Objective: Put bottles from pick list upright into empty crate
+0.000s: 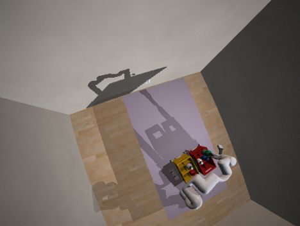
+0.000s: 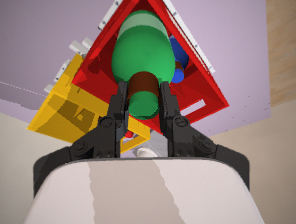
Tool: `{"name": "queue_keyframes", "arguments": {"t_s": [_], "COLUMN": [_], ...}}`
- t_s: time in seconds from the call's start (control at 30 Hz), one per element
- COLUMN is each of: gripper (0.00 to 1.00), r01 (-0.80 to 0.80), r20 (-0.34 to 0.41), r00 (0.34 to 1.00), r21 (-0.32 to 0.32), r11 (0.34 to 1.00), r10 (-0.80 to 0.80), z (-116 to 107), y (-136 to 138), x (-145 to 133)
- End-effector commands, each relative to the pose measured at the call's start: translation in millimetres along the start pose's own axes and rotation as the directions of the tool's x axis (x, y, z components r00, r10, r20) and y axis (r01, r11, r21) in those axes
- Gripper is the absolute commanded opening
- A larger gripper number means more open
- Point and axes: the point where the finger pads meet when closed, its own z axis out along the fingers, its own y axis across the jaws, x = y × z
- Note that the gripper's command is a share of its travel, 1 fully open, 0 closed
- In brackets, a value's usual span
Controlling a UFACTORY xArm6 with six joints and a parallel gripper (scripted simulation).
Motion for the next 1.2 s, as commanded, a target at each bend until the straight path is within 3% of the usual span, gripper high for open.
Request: {"name": "queue_keyframes", "arguments": {"t_s": [0.0, 0.77, 1.17], "gripper": [0.00, 0.00, 0.00], "r01": [0.001, 0.001, 0.001], "r20": [-0.003, -0.003, -0.003], "r00": [1.000, 1.000, 1.000], "r21": [-0.002, -0.002, -0.002], "r11": [1.000, 1.000, 1.000], "r10": [-0.001, -0.001, -0.001], "z": [-9, -44, -44], "y": [0, 0, 0], "x": [1, 1, 1]}}
